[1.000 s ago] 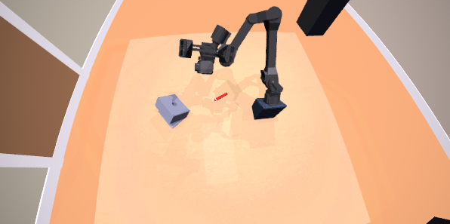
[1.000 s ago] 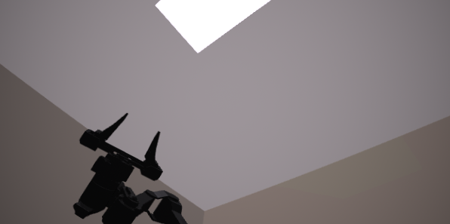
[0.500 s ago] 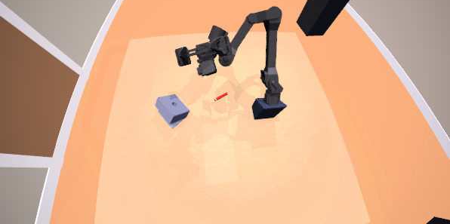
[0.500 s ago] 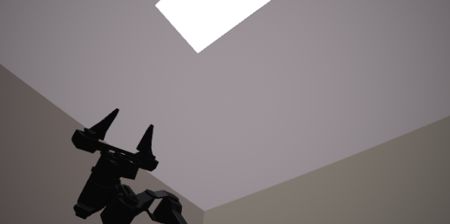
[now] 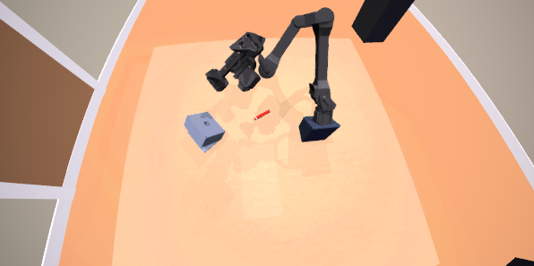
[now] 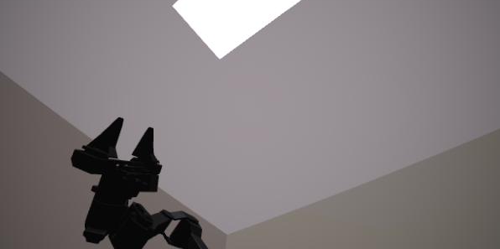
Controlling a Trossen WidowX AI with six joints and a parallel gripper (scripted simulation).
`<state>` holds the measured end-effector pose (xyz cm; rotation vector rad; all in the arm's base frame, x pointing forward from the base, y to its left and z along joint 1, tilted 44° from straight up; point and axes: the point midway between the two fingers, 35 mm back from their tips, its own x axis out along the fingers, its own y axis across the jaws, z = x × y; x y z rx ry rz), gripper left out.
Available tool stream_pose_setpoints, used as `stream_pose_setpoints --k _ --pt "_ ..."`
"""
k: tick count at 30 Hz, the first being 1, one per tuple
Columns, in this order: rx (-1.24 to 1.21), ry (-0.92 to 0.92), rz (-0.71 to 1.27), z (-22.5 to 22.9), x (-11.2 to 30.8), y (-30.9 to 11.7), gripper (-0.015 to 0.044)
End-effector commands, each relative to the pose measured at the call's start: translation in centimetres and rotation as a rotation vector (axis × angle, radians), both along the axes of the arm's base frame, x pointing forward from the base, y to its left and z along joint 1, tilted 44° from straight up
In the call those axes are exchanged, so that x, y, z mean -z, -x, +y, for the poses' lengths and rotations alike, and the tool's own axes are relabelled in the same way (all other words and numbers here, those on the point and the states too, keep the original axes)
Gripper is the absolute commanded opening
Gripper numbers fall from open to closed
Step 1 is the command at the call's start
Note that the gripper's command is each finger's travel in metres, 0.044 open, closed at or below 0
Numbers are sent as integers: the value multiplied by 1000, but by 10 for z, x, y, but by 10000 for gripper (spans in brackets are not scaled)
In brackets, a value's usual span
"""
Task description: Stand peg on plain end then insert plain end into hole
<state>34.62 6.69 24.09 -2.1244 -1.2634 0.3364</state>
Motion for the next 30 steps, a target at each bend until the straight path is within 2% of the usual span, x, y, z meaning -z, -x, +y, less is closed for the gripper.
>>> stream_pose_setpoints --k 1,30 --pt "25 -65 109 -3 2 -7 440" --pt "231 -638 908 -25 32 -49 440"
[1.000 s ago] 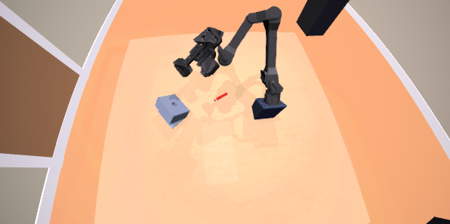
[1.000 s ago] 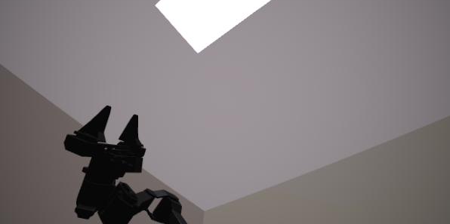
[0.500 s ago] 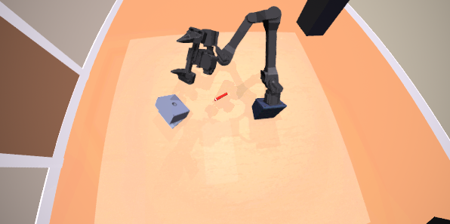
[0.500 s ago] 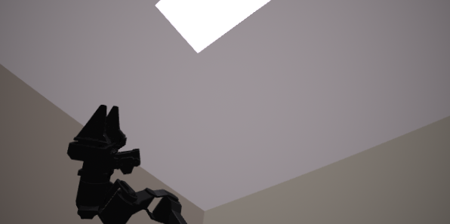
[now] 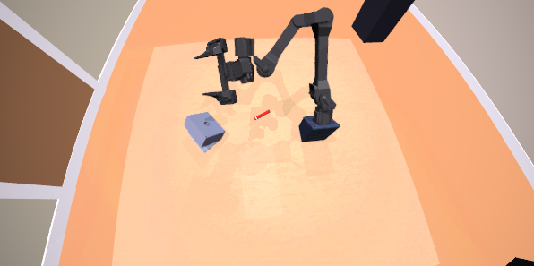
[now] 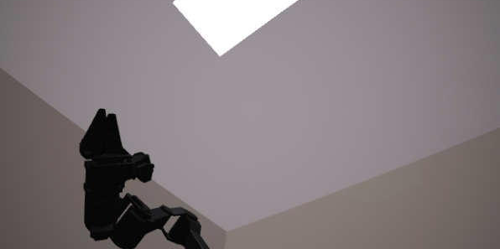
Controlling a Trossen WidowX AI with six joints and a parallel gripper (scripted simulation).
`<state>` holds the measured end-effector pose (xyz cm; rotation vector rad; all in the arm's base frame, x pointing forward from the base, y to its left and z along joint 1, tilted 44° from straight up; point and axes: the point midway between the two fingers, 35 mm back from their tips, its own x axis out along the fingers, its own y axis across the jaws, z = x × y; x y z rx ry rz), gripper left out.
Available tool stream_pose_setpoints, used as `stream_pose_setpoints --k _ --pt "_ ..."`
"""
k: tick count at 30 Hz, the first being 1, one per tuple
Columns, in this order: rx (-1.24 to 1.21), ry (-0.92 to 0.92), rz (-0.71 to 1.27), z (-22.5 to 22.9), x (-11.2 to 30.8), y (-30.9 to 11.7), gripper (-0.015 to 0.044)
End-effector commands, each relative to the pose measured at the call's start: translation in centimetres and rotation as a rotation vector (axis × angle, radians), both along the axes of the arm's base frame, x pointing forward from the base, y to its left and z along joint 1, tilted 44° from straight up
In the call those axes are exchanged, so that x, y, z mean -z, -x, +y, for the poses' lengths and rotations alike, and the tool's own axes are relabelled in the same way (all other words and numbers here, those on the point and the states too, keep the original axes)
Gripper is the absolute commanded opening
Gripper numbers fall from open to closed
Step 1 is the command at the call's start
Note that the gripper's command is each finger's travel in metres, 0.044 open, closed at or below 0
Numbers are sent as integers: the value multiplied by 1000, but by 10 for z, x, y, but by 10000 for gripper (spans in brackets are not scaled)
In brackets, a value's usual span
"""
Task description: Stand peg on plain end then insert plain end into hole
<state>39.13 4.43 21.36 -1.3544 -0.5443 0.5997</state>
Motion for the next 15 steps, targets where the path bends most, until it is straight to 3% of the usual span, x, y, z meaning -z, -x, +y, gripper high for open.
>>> stream_pose_setpoints --k 1,15 --pt "36 -76 98 -3 6 -5 440" --pt "185 -376 448 -16 28 -19 440"
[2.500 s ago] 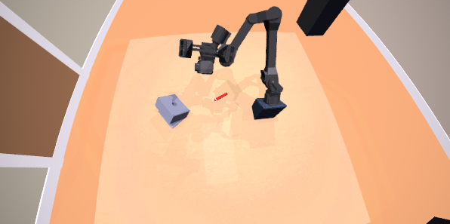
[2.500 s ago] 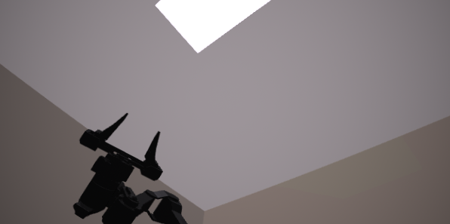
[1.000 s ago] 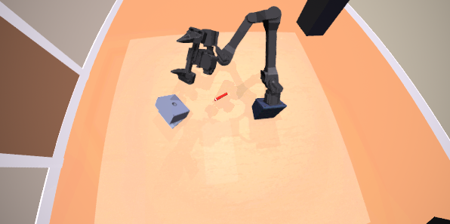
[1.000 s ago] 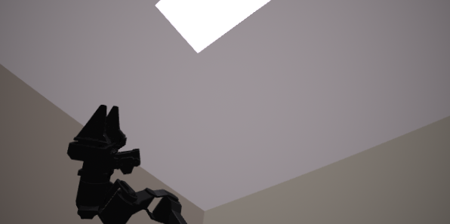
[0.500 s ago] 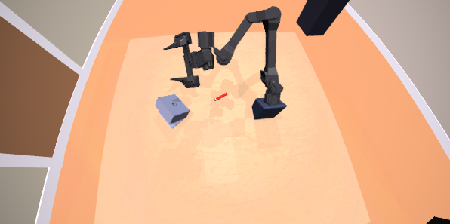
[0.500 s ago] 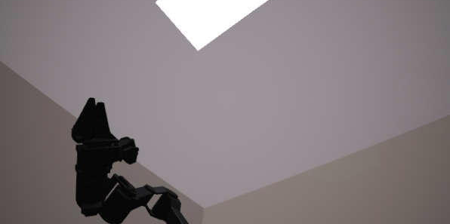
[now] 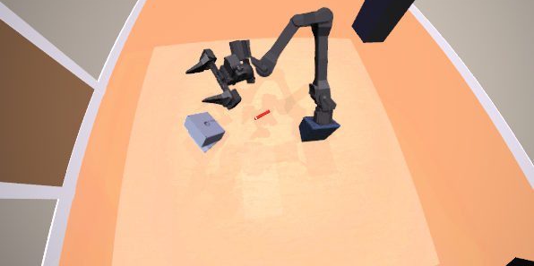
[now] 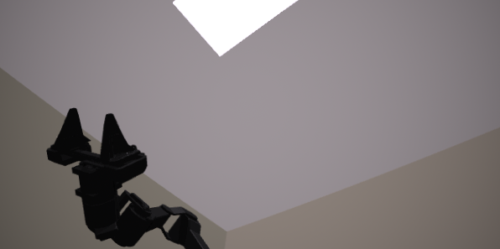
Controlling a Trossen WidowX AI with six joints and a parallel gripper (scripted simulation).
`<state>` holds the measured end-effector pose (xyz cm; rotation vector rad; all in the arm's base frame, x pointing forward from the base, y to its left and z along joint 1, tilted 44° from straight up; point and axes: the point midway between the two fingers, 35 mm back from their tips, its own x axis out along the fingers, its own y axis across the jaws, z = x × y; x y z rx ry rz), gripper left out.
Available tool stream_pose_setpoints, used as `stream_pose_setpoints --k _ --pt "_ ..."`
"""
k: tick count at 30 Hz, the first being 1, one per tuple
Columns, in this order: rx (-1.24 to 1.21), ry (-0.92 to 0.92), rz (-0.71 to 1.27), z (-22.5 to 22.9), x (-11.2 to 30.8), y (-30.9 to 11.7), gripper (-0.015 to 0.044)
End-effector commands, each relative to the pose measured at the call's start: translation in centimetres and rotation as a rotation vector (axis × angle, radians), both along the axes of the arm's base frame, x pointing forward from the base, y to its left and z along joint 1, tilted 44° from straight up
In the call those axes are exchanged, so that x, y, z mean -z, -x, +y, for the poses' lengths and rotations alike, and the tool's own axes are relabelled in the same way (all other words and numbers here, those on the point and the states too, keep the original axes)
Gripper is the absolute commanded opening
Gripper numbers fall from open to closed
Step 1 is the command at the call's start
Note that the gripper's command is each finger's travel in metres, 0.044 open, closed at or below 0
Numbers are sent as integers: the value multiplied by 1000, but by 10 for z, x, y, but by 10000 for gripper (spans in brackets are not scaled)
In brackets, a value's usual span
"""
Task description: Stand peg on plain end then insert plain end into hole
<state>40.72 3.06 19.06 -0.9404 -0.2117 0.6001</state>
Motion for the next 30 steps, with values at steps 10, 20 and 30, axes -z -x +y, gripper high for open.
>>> stream_pose_setpoints --k 10,20,30 --pt "166 -274 300 -13 24 -9 440" --pt "321 -496 513 -23 44 -11 440" --pt "501 -722 701 -34 65 -10 440"
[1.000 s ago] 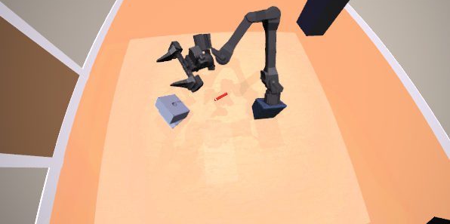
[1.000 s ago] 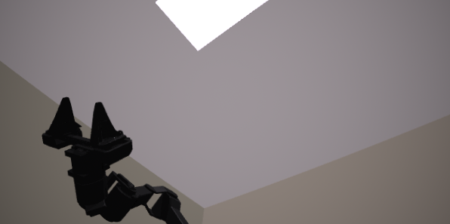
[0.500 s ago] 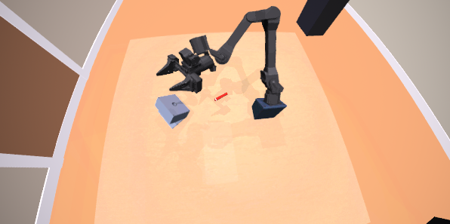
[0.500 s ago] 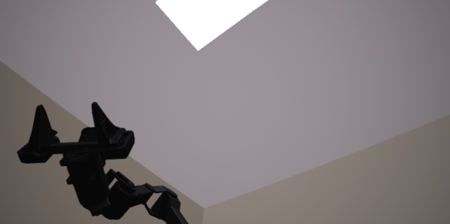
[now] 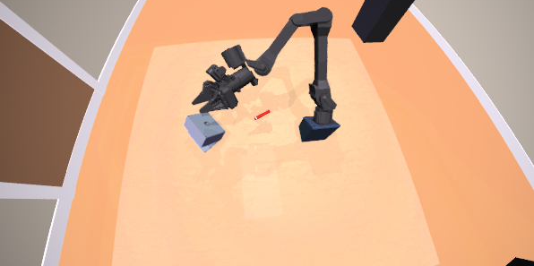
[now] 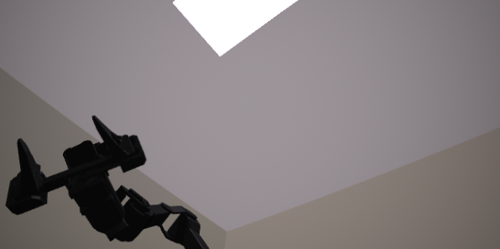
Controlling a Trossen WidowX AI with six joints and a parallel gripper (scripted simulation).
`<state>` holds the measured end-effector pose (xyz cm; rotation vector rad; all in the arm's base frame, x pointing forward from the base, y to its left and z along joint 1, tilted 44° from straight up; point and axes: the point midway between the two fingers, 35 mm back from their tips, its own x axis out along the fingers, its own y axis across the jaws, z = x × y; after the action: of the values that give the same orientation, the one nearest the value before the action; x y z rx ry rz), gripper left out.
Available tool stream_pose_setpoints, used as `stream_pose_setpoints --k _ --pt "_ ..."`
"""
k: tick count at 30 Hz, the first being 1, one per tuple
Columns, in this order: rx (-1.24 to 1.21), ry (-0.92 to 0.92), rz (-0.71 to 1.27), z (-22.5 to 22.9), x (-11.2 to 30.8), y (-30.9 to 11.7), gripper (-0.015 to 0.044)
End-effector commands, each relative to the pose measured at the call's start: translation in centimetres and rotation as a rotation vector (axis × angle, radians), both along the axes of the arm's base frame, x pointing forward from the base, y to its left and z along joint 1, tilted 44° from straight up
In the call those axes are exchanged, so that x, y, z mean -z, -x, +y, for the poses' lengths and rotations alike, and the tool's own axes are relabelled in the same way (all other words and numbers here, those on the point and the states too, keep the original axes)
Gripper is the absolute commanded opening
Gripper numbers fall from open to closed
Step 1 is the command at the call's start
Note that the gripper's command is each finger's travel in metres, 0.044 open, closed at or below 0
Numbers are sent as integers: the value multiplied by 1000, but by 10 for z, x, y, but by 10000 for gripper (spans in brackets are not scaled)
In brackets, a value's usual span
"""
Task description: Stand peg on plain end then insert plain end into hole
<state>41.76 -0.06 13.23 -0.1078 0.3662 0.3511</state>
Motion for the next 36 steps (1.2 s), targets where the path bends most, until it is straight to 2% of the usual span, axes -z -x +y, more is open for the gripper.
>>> stream_pose_setpoints --k 1,20,36 --pt "74 -75 74 -4 9 1 440" --pt "507 -442 391 -26 48 16 440" --pt "953 -714 559 -45 77 41 440"
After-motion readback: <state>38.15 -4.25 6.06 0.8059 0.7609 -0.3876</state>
